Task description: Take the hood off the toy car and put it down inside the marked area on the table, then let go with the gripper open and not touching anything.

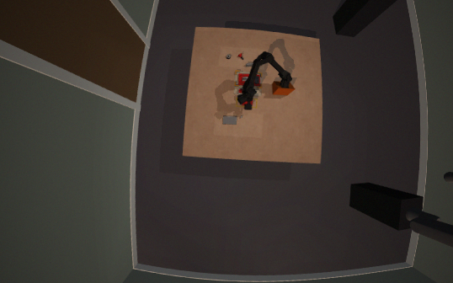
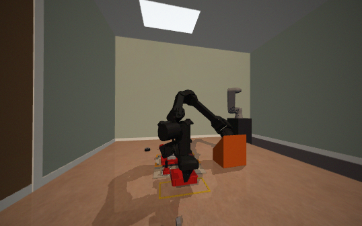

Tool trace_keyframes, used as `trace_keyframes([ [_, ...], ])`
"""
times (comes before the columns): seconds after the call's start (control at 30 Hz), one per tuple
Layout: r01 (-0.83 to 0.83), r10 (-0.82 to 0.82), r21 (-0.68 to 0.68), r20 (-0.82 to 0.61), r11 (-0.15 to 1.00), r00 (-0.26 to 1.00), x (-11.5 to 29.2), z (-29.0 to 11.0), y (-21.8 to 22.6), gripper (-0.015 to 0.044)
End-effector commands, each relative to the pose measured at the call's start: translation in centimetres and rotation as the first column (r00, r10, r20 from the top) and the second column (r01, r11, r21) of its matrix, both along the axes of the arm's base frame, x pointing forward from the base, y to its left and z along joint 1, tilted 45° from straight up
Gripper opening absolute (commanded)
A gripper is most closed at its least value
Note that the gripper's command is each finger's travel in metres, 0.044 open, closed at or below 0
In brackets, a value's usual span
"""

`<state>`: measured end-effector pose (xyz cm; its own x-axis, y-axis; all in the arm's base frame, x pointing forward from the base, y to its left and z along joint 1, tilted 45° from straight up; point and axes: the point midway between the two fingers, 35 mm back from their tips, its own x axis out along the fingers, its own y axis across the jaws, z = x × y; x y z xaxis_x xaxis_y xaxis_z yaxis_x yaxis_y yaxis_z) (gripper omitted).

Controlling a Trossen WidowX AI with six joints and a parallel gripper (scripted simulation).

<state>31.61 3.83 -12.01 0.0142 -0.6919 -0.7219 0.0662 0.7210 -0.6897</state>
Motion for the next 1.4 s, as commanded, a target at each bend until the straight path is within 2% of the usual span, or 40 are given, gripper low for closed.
trace_keyframes([
  [0.0,-0.006,0.006,-0.004,-0.005,1.000,1.000,-0.1,-0.2,-0.2,0.0000],
  [1.37,-0.006,0.006,-0.006,-0.006,1.000,1.000,-0.2,-1.6,-1.7,0.0000],
])
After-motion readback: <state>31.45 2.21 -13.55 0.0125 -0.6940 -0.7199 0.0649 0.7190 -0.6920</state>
